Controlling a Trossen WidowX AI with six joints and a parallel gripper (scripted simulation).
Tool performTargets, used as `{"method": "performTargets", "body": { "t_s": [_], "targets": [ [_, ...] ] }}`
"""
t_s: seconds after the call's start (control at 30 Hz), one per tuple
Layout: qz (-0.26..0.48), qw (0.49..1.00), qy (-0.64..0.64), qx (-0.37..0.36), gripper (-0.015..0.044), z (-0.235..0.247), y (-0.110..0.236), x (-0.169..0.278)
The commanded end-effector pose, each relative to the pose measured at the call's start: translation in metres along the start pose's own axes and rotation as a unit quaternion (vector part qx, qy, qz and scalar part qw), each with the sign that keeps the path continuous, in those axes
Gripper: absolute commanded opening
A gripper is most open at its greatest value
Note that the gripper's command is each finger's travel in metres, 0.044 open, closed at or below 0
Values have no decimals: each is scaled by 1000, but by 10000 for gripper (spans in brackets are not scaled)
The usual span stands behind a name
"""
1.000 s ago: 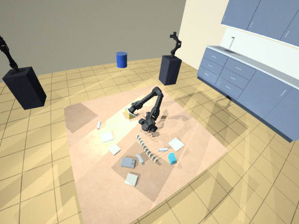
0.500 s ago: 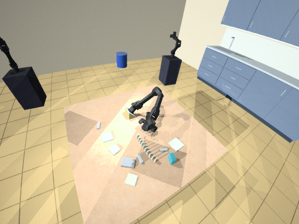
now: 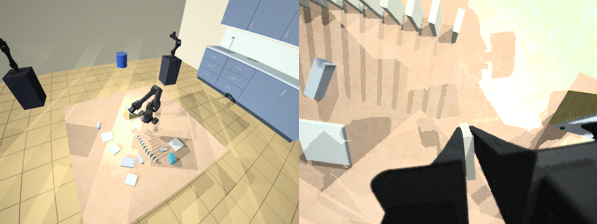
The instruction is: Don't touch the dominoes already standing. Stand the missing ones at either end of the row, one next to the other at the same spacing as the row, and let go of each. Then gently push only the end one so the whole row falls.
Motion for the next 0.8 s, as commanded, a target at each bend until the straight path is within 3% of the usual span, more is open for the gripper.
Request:
{"method": "performTargets", "body": {
  "t_s": [0.0,0.17,0.37,0.77],
  "targets": [
    [4,1000,11,7,20,1,5,3],
    [-2,968,251,11,20,41,6,68],
    [8,856,516,3,20,65,6,158],
    [-17,831,555,33,20,62,-6,163]
  ]
}}
Point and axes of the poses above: the point midway between the two fingers, 35 mm back from their tips, its own y axis back along the fingers, its own z axis across the jaws, x = y × z, the point moved 4 cm from there along y, back along the fingers, and after that the axes turned 1 degree about y, right-handed, at the moved point
